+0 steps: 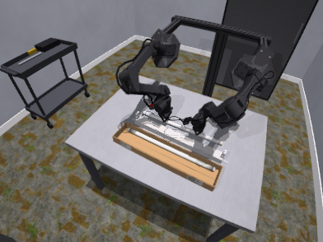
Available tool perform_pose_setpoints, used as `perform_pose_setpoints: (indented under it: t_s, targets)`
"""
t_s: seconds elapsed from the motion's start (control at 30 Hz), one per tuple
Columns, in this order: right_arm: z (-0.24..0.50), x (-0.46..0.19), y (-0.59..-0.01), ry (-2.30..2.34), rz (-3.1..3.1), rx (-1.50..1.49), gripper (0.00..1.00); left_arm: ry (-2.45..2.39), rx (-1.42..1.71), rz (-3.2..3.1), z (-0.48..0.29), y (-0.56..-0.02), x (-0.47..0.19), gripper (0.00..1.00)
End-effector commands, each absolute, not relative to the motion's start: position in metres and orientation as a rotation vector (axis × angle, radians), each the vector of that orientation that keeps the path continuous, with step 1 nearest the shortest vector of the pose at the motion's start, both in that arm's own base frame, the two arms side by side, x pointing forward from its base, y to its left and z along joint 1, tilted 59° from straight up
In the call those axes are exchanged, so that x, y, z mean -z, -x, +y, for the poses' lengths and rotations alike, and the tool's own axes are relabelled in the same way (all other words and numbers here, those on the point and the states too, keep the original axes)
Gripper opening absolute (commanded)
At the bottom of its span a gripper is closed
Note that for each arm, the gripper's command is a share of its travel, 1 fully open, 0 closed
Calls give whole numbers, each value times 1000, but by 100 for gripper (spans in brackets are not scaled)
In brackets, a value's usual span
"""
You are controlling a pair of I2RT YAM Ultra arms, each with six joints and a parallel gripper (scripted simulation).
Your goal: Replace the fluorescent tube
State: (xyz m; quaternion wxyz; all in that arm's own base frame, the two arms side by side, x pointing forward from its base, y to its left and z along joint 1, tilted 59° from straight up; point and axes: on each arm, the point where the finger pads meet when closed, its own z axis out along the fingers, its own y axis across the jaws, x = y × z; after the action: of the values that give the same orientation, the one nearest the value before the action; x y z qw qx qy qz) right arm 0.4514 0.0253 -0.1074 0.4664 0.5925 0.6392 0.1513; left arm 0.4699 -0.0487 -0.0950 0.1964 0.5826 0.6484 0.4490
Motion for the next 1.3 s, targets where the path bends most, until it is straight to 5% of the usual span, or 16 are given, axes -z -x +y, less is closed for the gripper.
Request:
perform_pose_setpoints:
  t_s: [0.0,1.27]
  targets:
    - [31,118,-442,-1442,1602,-345,11,-1684,-1218,1796,-60,-460,104,11]
    - [45,80,-410,-1447,1580,-356,11,-1657,-1233,1801,-75,-427,70,11]
